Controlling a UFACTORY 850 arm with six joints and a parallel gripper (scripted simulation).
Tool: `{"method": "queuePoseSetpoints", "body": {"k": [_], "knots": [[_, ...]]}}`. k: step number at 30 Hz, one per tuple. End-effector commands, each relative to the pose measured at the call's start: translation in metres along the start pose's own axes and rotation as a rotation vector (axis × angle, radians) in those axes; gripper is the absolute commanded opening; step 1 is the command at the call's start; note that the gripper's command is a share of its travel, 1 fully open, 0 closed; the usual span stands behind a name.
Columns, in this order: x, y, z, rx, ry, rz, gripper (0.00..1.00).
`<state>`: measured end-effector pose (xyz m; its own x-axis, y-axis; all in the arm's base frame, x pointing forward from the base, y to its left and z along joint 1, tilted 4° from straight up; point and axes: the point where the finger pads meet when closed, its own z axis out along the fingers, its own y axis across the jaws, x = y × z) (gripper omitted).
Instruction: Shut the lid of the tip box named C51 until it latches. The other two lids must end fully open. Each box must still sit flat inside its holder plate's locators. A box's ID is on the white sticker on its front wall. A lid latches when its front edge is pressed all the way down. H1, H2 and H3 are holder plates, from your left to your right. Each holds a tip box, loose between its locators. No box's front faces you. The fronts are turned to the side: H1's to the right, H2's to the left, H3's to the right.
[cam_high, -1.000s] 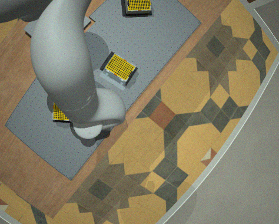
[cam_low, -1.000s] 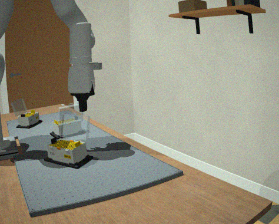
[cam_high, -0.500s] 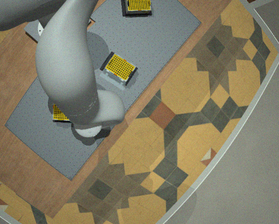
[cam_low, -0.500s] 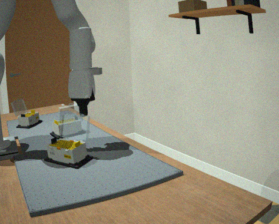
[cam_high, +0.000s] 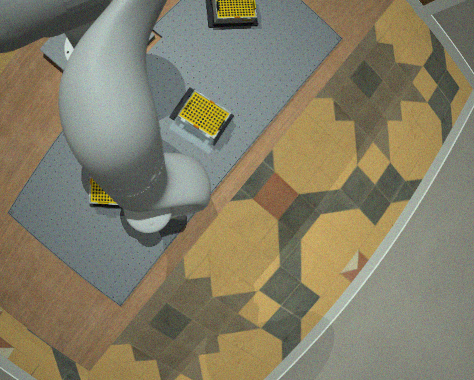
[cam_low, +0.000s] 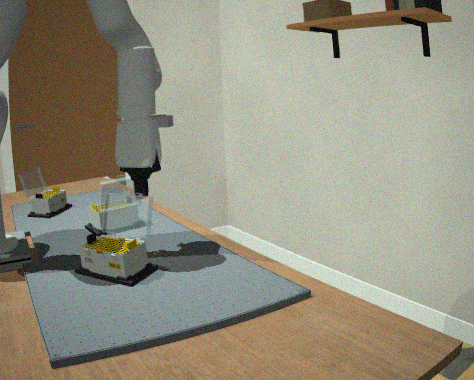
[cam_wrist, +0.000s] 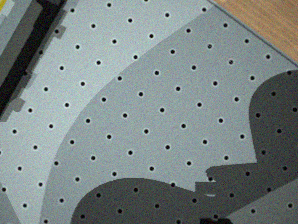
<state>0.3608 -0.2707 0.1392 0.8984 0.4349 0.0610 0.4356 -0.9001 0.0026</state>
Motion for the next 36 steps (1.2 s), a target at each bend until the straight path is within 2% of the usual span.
{"method": "queuePoseSetpoints", "body": {"k": [1, 36], "knots": [[-0.005, 0.001, -0.001, -0.002, 0.001, 0.0, 0.0], [-0.045, 0.001, -0.007, -0.002, 0.001, 0.0, 0.0]]}}
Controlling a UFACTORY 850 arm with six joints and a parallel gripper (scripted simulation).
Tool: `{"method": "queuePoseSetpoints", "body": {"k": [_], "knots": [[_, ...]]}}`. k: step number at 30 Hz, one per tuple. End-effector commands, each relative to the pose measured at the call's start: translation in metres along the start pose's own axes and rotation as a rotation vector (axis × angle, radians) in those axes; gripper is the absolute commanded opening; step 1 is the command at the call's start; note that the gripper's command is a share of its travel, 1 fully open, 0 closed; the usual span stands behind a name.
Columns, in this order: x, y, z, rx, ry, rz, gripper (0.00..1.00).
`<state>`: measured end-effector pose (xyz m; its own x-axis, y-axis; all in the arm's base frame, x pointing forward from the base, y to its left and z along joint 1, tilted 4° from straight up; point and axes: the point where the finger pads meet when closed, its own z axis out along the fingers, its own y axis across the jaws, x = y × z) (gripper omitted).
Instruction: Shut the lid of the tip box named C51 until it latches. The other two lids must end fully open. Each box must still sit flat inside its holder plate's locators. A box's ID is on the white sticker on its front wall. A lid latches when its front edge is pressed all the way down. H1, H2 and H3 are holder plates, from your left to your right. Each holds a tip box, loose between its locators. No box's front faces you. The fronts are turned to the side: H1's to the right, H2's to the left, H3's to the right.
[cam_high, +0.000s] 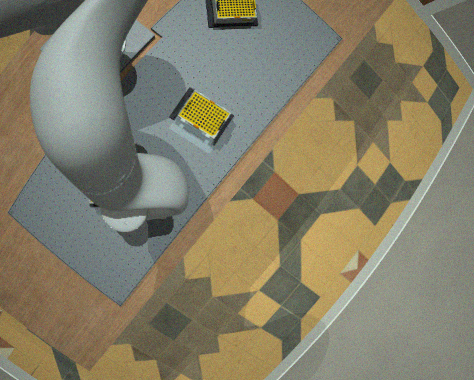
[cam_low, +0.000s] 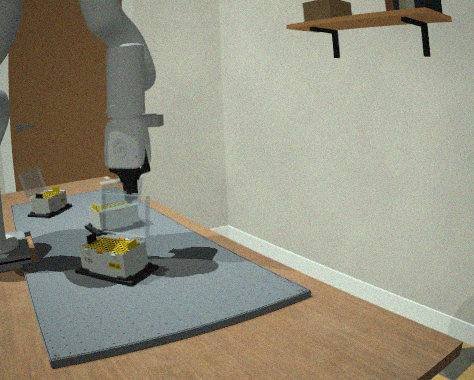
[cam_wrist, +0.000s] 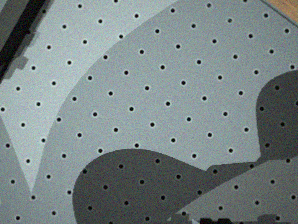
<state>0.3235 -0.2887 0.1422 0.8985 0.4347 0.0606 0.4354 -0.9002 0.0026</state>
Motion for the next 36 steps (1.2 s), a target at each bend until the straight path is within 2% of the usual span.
{"method": "queuePoseSetpoints", "body": {"k": [1, 36], "knots": [[-0.005, 0.001, -0.001, -0.002, 0.001, 0.0, 0.0], [-0.046, 0.001, -0.007, -0.002, 0.001, 0.0, 0.0]]}}
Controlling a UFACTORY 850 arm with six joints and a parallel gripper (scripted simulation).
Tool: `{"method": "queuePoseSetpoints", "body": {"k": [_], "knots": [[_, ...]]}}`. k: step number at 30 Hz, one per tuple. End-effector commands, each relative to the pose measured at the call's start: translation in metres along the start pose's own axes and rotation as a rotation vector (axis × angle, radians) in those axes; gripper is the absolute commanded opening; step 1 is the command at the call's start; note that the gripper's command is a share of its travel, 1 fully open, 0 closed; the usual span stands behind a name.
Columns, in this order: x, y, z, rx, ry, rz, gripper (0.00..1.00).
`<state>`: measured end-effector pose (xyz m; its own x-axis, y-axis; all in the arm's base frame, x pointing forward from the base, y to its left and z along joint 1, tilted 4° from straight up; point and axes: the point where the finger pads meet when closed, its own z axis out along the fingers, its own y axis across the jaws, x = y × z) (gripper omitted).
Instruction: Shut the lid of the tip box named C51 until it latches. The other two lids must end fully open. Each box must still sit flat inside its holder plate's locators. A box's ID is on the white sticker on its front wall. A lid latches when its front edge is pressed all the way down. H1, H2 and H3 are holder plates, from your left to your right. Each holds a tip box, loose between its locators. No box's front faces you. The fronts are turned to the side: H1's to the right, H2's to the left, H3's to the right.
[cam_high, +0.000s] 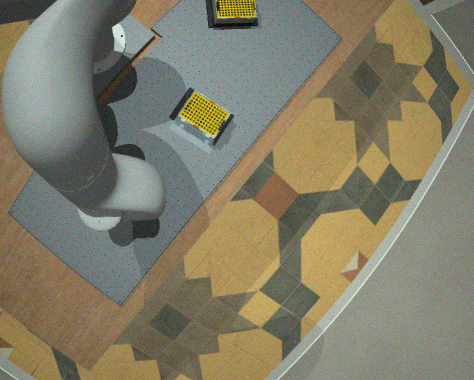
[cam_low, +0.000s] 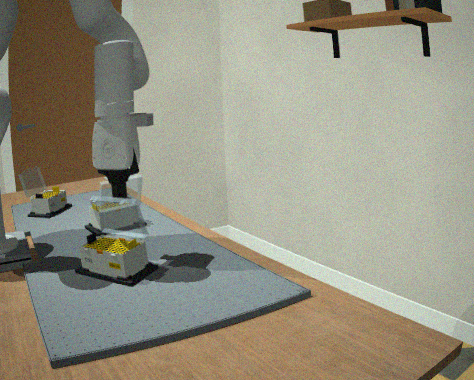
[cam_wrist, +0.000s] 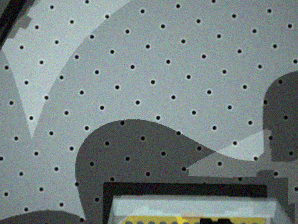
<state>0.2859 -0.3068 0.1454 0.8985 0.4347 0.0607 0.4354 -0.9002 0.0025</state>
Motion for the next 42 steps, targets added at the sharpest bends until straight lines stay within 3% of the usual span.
{"method": "queuePoseSetpoints", "body": {"k": [1, 25, 42], "knots": [[-0.006, 0.001, -0.001, -0.002, 0.001, 0.0, 0.0], [-0.009, 0.001, -0.002, -0.002, 0.001, 0.0, 0.0], [-0.01, 0.001, -0.032, -0.002, 0.001, 0.0, 0.0]]}}
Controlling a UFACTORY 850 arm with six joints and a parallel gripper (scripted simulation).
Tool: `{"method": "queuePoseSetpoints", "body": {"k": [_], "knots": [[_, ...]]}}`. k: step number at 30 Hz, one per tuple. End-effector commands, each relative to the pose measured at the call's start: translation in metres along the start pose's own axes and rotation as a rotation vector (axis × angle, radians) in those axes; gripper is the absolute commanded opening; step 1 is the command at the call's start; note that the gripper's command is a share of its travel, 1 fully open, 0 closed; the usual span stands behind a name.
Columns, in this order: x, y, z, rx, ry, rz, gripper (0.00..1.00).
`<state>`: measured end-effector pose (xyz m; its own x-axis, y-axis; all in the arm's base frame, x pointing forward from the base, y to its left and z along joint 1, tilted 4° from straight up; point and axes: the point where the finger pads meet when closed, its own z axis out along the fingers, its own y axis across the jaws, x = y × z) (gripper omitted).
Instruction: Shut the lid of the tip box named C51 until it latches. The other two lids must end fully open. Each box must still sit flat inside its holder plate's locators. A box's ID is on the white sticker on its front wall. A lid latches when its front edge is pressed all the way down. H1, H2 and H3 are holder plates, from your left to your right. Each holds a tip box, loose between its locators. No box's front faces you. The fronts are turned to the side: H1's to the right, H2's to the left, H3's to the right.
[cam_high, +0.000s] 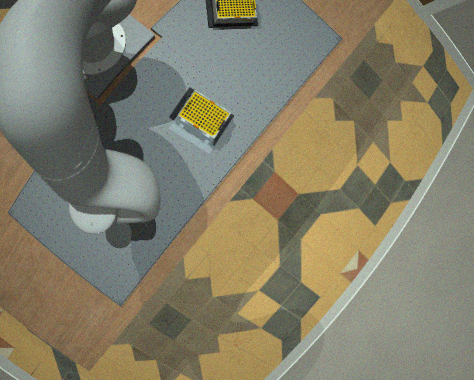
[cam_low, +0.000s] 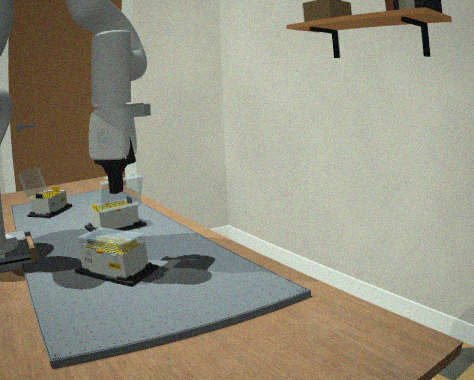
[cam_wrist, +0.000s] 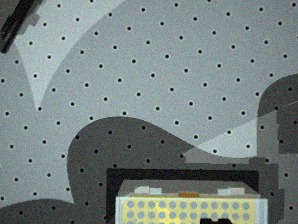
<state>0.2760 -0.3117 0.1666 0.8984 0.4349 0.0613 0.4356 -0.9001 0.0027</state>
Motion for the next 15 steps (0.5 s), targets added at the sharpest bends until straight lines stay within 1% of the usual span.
{"method": "queuePoseSetpoints", "body": {"k": [1, 15], "knots": [[0.0, 0.001, -0.012, -0.002, 0.0, 0.0, 0.0], [0.0, 0.001, -0.035, -0.002, 0.0, 0.0, 0.0]]}}
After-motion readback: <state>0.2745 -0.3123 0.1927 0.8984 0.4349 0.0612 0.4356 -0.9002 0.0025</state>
